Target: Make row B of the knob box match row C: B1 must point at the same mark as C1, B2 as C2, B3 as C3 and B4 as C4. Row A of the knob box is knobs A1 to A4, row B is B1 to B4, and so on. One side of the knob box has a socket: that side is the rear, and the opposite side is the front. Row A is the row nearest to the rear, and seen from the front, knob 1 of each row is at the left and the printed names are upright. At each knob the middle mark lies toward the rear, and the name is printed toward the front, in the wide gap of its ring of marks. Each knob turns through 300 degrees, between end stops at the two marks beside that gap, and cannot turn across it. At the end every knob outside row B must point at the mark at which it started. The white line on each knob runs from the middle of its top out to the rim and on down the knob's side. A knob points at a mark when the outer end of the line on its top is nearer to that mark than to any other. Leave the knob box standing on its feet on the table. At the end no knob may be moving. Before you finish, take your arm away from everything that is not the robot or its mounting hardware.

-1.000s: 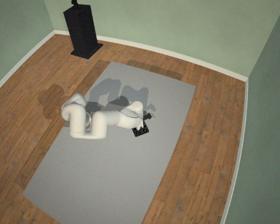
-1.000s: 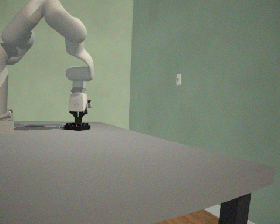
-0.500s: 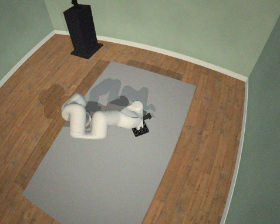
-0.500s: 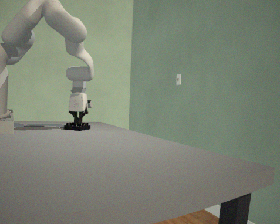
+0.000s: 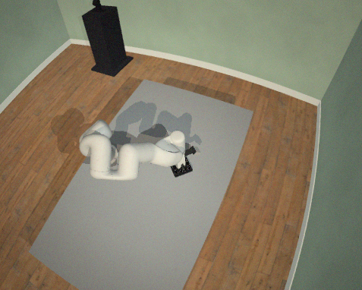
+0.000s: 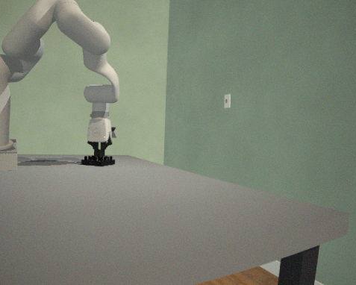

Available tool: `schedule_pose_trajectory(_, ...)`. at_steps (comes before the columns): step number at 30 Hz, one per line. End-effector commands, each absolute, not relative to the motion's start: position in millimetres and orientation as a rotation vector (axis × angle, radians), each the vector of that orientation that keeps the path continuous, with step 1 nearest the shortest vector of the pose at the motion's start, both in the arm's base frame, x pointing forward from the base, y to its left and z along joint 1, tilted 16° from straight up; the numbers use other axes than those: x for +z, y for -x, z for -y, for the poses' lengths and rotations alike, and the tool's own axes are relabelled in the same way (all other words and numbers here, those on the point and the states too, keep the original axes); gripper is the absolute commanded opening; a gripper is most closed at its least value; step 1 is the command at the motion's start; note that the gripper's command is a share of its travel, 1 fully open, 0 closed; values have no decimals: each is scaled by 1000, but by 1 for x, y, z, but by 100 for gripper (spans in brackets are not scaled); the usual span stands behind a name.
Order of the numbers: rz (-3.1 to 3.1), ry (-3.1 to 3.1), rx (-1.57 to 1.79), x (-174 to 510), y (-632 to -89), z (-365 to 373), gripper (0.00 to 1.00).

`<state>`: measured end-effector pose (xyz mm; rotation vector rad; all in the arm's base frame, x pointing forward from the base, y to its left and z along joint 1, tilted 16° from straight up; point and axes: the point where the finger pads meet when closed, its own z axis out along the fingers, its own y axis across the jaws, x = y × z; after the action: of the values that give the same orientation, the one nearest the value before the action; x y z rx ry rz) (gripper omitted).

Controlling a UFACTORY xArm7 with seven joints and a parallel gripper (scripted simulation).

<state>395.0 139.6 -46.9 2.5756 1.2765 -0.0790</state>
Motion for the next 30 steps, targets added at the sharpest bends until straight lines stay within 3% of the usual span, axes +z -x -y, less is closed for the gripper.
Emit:
schedule_pose_trajectory(1,-1278,-2575,-74,-46,-396,-141,19)
schedule_pose_trajectory(30,-1277,-2575,-74,-11,-393,-150,19)
